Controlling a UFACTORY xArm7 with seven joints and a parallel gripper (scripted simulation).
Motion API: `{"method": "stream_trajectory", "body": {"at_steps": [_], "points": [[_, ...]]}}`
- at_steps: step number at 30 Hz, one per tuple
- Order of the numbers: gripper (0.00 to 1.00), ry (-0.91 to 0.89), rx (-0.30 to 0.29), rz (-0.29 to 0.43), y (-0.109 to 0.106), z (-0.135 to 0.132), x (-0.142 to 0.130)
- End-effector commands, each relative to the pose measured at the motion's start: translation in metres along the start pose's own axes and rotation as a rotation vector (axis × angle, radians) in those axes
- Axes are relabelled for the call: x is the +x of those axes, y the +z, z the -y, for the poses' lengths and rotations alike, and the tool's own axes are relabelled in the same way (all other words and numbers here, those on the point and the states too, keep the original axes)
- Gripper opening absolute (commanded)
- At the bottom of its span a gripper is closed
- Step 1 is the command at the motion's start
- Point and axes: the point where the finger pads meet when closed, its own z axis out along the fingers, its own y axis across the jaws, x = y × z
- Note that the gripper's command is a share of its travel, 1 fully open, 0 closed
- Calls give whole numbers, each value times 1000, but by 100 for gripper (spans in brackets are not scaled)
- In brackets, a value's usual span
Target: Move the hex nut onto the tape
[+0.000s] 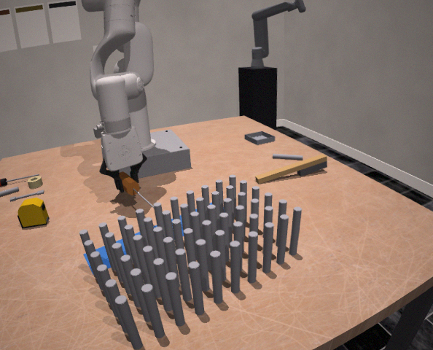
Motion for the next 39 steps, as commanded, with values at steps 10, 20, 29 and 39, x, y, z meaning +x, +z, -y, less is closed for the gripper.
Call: {"method": "stream_trajectory", "body": {"at_steps": [10,20,29,39], "points": [[0,1,4,-6,0,1,-1],[0,1,4,-6,0,1,-1],[0,1,4,-6,0,1,-1],[0,1,4,-6,6,1,-1]]}}
